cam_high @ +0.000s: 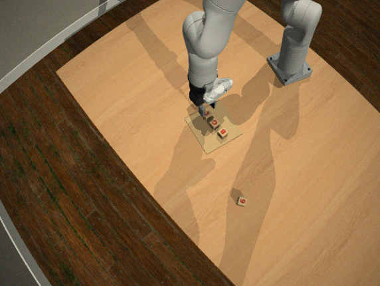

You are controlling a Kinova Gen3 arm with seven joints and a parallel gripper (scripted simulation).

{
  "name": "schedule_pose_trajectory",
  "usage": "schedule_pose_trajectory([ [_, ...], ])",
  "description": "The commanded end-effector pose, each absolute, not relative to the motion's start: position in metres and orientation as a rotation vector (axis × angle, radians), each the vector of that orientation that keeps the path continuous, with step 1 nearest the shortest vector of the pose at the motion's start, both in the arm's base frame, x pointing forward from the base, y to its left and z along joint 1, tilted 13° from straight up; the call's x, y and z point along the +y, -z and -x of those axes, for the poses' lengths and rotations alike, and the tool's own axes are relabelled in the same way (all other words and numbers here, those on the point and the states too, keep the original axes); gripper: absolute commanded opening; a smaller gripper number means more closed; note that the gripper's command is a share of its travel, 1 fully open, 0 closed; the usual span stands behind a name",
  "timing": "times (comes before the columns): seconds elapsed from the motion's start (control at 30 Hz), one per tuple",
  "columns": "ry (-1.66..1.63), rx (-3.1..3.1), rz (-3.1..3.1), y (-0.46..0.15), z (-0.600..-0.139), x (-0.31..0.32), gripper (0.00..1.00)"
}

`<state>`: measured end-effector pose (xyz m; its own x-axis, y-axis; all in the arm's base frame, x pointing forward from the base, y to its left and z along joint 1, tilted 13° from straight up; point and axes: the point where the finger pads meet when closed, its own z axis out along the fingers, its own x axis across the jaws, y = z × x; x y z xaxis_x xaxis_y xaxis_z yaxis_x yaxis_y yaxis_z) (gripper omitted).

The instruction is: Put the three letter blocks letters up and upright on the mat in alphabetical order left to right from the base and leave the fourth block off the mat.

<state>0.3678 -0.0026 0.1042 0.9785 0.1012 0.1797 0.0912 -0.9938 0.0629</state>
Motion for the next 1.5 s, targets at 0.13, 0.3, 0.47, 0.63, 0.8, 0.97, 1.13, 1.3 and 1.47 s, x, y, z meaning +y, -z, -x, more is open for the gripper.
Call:
schedule_pose_trajectory([
  [0.13, -0.33, 0.173, -3.073, -0.145, -0.368, 0.007, 0.79],
  [0.3, -0.33, 0.173, -3.073, -0.155, -0.366, 0.007, 0.79],
  [0.47, -0.33, 0.173, -3.073, -0.165, -0.364, 0.007, 0.79],
  [0.63, -0.33, 0.172, -3.072, -0.166, -0.363, 0.008, 1.0],
  [0.8, -0.33, 0.172, -3.072, -0.166, -0.363, 0.008, 1.0],
  [0.97, -0.33, 0.172, -3.072, -0.166, -0.363, 0.008, 1.0],
  [1.13, -0.33, 0.172, -3.072, -0.166, -0.363, 0.008, 1.0],
  [1.3, -0.33, 0.172, -3.072, -0.166, -0.363, 0.008, 1.0],
  [1.47, -0.33, 0.162, -3.074, -0.163, -0.363, 0.007, 1.0],
])
